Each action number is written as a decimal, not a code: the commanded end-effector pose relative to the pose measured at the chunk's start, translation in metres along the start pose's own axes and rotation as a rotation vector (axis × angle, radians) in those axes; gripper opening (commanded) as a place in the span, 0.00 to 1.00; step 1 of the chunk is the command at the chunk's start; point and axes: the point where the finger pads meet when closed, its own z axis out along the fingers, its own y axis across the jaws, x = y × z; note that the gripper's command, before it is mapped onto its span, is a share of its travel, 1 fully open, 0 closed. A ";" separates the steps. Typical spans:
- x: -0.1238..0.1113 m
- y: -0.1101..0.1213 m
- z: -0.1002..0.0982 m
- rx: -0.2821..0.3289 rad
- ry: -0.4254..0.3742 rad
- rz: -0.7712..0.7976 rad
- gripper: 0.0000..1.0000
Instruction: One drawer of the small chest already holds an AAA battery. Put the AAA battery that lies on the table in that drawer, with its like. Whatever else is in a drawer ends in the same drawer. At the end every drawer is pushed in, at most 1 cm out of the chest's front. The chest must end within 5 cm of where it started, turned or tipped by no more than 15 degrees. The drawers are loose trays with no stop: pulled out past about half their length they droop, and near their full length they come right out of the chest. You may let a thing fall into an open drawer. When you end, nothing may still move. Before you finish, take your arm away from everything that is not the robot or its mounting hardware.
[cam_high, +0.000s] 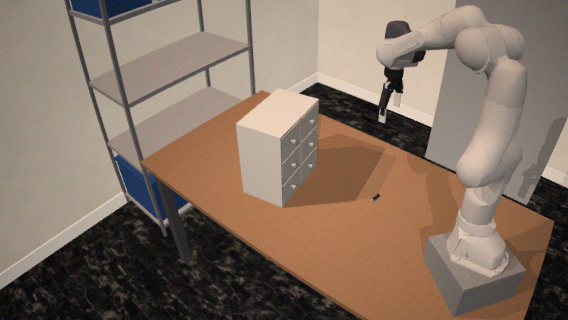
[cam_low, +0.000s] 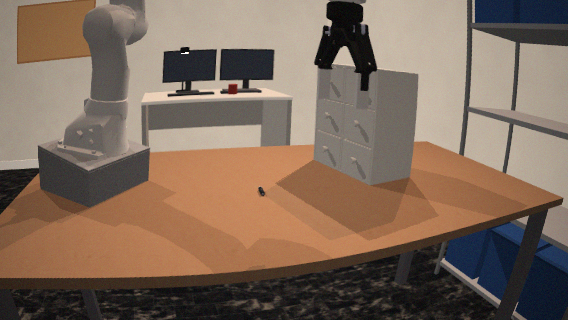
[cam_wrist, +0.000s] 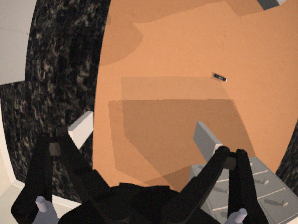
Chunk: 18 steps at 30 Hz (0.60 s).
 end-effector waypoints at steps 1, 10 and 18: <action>-0.009 -0.009 0.001 -0.006 -0.027 -0.120 1.00; -0.011 -0.009 0.003 -0.008 -0.044 -0.120 1.00; -0.016 -0.009 0.008 -0.012 -0.105 -0.120 1.00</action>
